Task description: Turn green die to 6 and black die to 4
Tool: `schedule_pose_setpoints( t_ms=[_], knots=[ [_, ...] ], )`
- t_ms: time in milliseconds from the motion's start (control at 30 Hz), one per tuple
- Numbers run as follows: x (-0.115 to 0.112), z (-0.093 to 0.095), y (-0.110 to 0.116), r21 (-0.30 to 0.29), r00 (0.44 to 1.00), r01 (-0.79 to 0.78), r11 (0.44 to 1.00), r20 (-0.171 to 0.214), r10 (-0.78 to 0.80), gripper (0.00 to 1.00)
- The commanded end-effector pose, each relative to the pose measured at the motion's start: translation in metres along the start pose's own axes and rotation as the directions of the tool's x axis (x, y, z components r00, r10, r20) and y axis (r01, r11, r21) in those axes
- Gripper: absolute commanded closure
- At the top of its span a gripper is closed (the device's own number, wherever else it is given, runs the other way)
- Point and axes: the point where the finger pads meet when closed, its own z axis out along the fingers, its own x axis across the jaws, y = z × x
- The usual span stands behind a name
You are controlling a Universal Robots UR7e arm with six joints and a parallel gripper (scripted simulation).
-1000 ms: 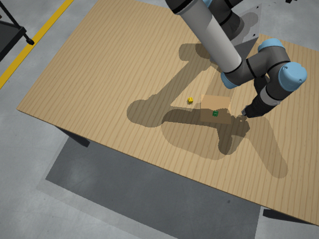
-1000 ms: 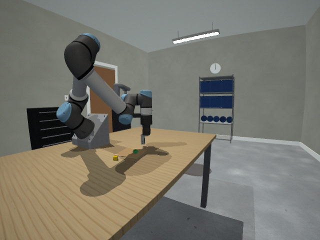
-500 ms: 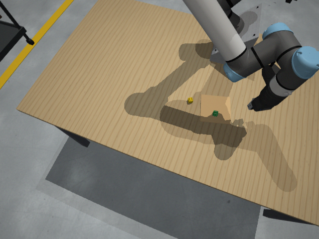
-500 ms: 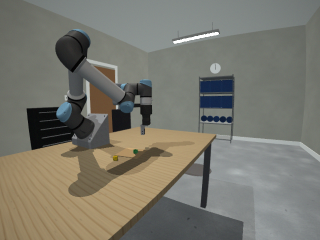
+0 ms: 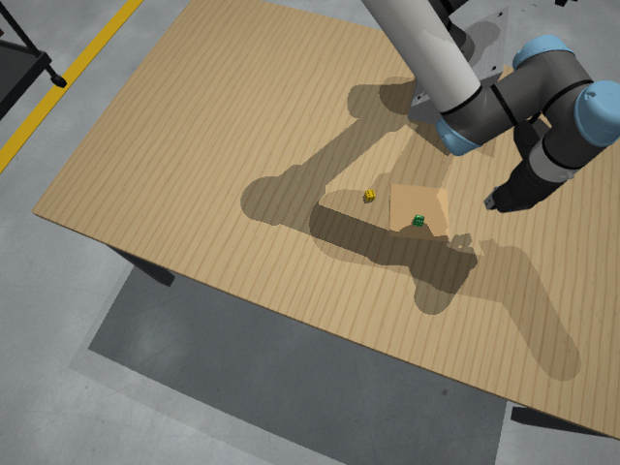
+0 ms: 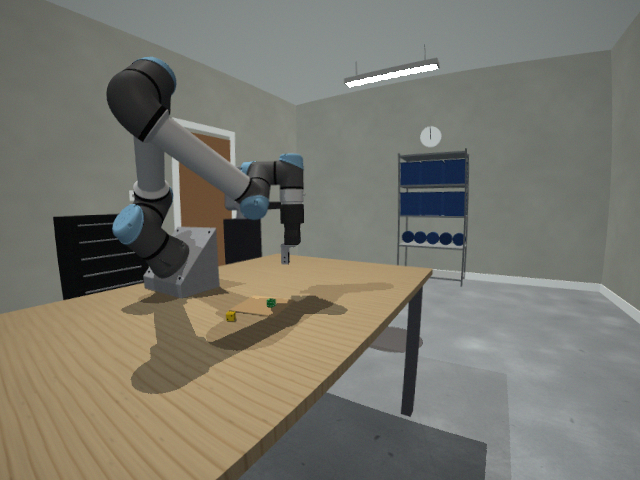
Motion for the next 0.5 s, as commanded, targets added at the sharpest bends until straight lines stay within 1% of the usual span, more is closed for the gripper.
schedule_pose_setpoints(
  t_ms=[0,100,167,267,400,467],
  knots=[
    [-0.001,-0.001,0.000,-0.001,1.000,-0.003,1.000,0.000,0.003,0.60],
    [-0.012,-0.002,-0.006,-0.002,0.999,-0.037,0.999,-0.001,0.037,0.60],
    [-0.012,-0.002,-0.006,-0.002,0.999,-0.037,0.999,-0.001,0.037,0.60],
    [-0.036,-0.004,-0.019,-0.003,0.994,-0.114,0.994,-0.003,0.114,0.60],
    [-0.075,-0.005,-0.046,-0.003,0.968,-0.250,0.968,-0.004,0.250,0.60],
    [-0.092,-0.005,-0.060,-0.002,0.950,-0.311,0.950,-0.003,0.311,0.60]
  ],
)
